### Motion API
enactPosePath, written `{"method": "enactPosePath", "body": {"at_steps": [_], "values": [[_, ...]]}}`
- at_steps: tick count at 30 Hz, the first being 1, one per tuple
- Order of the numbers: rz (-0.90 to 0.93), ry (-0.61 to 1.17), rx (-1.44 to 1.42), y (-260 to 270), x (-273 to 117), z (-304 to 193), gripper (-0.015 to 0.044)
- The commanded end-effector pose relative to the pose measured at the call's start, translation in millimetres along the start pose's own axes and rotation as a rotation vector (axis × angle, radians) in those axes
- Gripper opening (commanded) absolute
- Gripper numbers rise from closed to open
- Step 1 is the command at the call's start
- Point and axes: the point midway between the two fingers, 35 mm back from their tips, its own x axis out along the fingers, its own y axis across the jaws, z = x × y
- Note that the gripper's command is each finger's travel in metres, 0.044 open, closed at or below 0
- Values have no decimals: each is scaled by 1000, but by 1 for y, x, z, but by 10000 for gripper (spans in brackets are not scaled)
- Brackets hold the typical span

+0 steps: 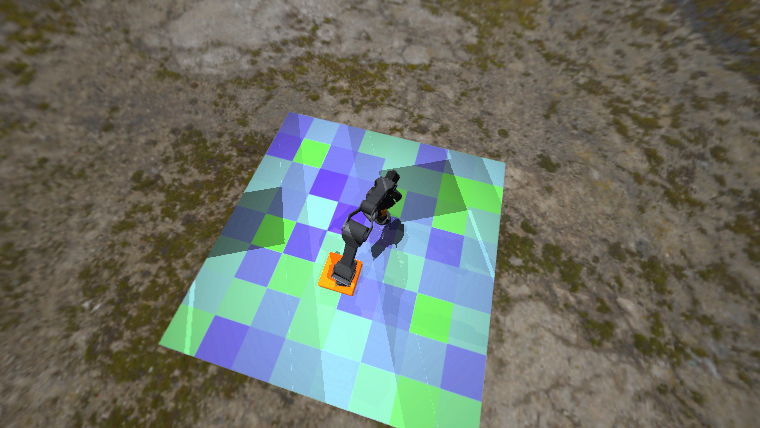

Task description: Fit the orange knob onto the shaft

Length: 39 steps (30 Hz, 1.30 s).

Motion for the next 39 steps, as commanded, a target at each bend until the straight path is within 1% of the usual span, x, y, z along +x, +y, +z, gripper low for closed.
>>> {"method": "enactPosePath", "body": {"at_steps": [1,39], "values": [[-1,-4,7,0,-4,0,0],[-1,-4,-95,-1,-5,1,0]]}}
